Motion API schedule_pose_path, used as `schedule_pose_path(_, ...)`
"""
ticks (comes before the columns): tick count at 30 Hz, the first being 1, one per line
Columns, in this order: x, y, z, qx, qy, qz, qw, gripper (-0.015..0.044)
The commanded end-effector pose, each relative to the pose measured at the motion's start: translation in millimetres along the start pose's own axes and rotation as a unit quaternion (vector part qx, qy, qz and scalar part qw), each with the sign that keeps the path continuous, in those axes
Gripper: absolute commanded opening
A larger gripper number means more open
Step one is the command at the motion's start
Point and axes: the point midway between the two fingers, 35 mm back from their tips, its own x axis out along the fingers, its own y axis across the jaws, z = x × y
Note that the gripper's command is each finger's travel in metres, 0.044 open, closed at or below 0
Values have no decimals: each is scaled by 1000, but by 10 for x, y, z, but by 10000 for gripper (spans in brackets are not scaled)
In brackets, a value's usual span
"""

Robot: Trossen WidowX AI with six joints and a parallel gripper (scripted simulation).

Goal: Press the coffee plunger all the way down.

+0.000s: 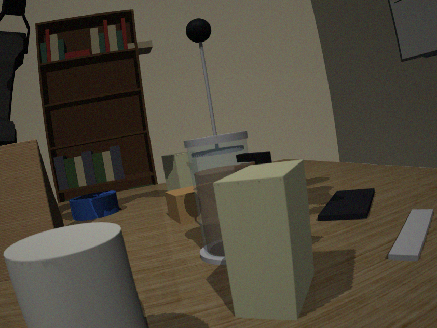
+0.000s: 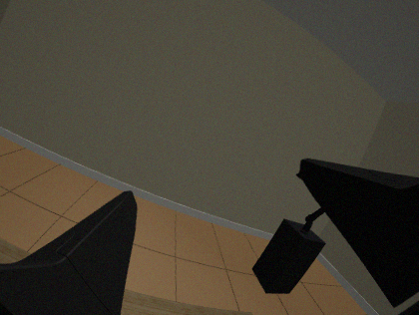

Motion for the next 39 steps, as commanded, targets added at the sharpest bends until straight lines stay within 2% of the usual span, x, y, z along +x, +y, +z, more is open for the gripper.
schedule_pose_path(1, -15, 707, -133, 20, -6, 138, 990, 440)
schedule_pose_path(8, -303, 1796, -484, 71, 26, 363, 929, 440)
schedule_pose_path(14, -831, 2477, -881, 127, 90, 535, 831, 440)
schedule_pose_path(16, -962, 2600, -953, 139, 105, 567, 805, 440)
schedule_pose_path(20, -984, 2675, -1029, 141, 107, 572, 801, 440)
schedule_pose_path(27, -1051, 2977, -1424, 140, 106, 575, 800, 440)
schedule_pose_path(39, -1021, 3076, -1420, 140, 105, 575, 799, 440)
